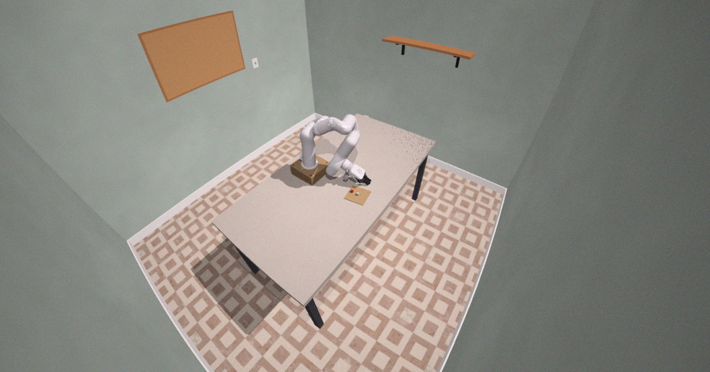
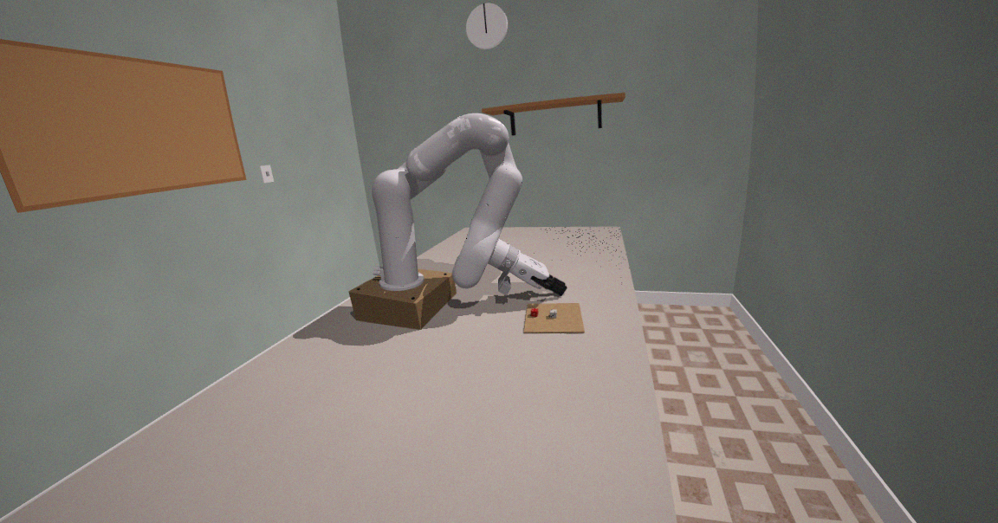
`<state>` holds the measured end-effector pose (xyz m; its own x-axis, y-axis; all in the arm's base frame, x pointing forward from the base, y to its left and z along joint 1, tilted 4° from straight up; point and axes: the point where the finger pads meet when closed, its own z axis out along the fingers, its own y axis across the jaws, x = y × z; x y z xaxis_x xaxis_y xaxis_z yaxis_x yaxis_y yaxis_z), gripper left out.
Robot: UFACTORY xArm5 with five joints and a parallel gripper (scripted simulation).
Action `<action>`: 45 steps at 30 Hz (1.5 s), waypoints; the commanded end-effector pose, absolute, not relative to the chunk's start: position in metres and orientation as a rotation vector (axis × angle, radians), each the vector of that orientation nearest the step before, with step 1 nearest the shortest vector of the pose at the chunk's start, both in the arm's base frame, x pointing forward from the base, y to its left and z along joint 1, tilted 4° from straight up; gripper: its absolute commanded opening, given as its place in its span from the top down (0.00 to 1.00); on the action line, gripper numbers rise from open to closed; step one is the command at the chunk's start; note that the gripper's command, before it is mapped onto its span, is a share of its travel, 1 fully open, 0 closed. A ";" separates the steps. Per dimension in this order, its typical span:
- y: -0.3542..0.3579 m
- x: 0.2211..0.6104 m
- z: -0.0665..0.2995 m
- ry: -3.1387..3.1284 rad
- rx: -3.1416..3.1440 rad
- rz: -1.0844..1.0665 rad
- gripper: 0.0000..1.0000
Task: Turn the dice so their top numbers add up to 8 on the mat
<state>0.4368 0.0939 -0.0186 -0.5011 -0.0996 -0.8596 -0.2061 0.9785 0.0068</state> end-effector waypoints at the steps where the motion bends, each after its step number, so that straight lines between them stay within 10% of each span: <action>1: 0.094 0.437 -0.019 2.097 -0.214 0.132 0.89; 45: 0.094 0.437 -0.019 2.097 -0.214 0.132 0.77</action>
